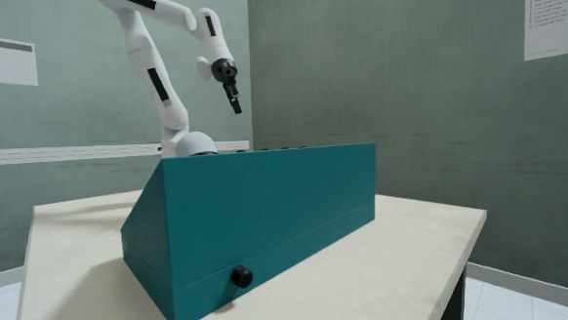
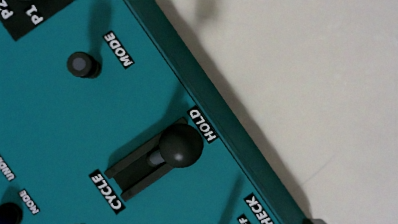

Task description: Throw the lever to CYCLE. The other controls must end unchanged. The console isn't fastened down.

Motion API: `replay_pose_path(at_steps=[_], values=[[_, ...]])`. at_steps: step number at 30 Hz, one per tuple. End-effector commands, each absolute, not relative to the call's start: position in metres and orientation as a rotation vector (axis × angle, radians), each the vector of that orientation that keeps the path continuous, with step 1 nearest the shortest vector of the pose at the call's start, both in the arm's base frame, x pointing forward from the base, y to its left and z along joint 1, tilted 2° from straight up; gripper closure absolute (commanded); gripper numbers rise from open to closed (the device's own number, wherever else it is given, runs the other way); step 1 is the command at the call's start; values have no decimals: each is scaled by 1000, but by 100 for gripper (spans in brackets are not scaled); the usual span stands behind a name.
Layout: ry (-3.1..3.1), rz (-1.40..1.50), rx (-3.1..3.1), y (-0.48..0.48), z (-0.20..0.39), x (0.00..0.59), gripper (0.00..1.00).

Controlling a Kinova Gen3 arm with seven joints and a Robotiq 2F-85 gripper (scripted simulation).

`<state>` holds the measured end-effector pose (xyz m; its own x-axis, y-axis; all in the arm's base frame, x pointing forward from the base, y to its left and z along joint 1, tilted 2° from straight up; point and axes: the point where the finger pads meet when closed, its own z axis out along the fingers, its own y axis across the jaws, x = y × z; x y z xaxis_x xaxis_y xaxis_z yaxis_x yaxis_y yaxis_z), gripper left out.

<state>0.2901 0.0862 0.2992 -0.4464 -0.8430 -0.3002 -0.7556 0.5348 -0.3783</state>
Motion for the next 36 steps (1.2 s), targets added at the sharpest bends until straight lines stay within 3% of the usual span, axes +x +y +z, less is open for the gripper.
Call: replay_pose_path(at_steps=[1,36], values=[[2379,-224,-1180,89,292,299,0],[2625,45,-241,77,238,363,0]])
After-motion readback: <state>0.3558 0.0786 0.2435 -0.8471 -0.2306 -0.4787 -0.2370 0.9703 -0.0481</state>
